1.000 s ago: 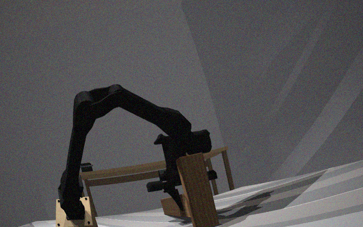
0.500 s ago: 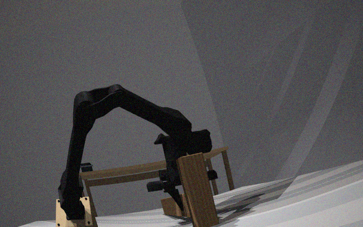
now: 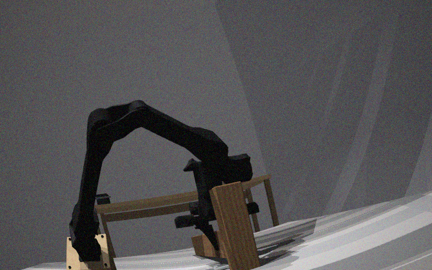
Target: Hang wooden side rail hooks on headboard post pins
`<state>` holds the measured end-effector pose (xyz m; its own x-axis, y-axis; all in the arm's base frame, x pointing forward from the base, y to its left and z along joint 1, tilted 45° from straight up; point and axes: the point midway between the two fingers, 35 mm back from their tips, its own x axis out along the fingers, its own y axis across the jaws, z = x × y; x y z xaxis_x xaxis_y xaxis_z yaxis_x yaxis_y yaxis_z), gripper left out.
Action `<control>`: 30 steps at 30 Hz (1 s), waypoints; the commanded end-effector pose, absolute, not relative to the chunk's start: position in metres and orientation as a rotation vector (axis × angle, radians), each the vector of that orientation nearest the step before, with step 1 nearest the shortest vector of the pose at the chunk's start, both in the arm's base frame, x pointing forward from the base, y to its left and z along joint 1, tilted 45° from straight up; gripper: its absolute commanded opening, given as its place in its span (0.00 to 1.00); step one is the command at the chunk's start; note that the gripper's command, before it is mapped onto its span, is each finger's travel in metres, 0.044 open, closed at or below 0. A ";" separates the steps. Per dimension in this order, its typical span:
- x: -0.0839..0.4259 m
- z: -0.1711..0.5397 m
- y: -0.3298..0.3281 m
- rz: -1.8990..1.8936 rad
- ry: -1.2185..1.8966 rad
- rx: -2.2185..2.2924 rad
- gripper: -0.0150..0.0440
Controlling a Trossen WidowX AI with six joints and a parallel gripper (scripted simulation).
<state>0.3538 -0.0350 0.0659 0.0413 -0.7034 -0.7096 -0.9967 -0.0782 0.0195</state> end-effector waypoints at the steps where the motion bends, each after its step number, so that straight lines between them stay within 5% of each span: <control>1: 0.356 0.074 -0.032 0.770 1.686 -1.846 0.25; 30: 0.356 0.075 -0.035 0.770 1.686 -1.846 0.25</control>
